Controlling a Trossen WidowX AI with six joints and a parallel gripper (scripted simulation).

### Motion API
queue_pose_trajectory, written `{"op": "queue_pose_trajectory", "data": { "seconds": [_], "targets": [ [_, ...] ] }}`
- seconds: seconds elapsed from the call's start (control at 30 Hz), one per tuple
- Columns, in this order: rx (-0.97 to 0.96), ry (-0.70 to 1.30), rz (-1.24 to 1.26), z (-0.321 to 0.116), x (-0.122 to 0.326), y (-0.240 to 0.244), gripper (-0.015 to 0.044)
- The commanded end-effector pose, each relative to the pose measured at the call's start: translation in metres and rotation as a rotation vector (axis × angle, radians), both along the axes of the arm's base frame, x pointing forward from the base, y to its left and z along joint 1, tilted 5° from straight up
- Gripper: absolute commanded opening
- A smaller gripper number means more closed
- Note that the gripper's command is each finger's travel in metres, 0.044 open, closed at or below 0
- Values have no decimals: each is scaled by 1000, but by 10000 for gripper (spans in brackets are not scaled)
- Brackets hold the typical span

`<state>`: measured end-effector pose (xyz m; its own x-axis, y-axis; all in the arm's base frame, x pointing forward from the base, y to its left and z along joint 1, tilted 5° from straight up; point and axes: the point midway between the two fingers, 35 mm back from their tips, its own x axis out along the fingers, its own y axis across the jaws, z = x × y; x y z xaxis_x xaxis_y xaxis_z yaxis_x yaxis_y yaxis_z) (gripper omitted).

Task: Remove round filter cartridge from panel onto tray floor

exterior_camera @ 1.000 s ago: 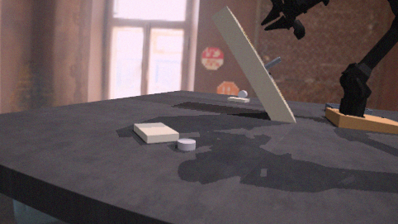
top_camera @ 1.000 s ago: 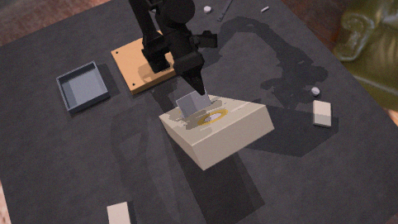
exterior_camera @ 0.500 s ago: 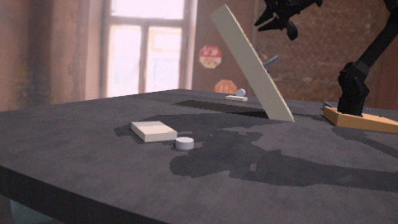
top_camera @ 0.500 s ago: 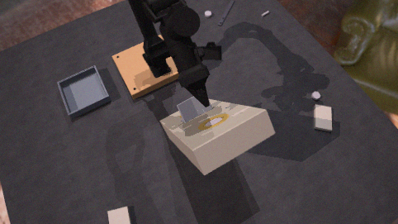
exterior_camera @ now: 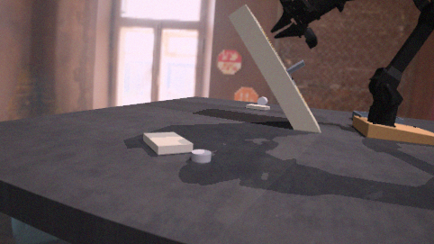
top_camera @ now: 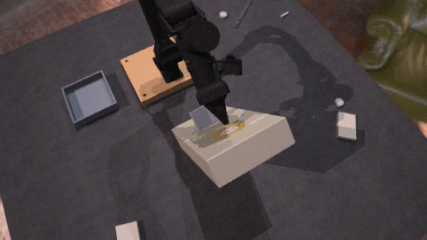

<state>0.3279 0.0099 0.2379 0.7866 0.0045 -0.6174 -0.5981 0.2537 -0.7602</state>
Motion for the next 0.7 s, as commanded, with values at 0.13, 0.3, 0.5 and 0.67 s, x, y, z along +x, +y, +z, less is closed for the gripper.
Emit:
{"op": "queue_pose_trajectory", "data": {
  "seconds": [0.13,0.3,0.5,0.67],
  "targets": [
    [-5,4,1,-11,9,0,93],
    [-5,4,1,-12,9,-1,93],
    [-5,4,1,-12,9,0,93],
    [-5,4,1,-11,9,0,93]
  ]
}}
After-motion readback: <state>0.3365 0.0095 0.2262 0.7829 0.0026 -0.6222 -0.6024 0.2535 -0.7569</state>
